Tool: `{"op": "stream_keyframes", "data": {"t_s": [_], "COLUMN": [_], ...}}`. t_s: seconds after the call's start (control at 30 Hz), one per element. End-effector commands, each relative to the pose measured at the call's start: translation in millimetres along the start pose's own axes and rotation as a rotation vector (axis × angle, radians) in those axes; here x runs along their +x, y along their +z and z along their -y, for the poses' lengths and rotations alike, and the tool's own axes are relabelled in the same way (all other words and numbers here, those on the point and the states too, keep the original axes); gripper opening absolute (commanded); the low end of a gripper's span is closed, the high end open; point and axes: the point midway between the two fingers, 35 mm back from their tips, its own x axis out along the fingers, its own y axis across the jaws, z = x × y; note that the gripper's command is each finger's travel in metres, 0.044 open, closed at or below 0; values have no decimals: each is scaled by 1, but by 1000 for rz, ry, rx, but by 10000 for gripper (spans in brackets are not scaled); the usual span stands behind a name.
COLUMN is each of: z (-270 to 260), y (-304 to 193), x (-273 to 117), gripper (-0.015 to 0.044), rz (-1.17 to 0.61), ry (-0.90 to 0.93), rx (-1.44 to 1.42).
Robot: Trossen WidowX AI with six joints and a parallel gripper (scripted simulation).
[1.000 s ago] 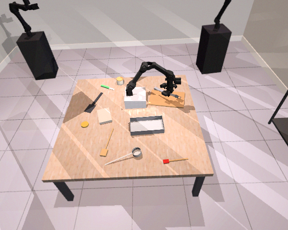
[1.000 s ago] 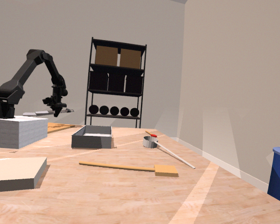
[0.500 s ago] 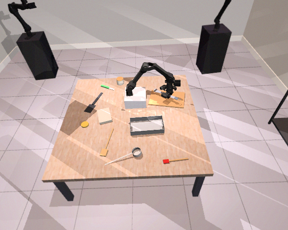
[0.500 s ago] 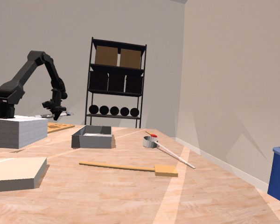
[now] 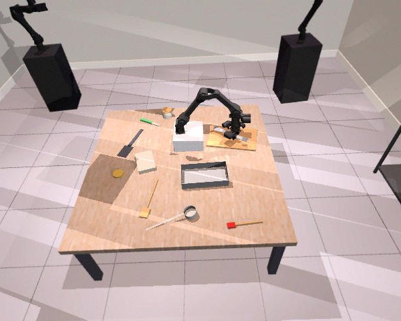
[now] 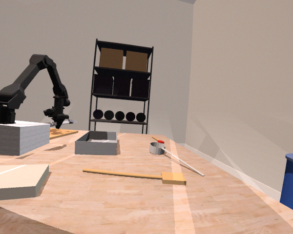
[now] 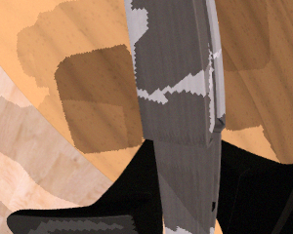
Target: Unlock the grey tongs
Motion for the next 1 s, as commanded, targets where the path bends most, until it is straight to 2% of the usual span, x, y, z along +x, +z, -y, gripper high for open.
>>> {"op": "stream_keyframes", "data": {"t_s": [0.0,0.67,0.8,0.97], "z": [0,0,-2,-21], "y": [0,0,3,29], "x": [0,0,-5,-43], "gripper": [-97,427,440,440], "rz": [0,0,0,1], "ry": [0,0,0,-1], "rx": [0,0,0,-1]}}
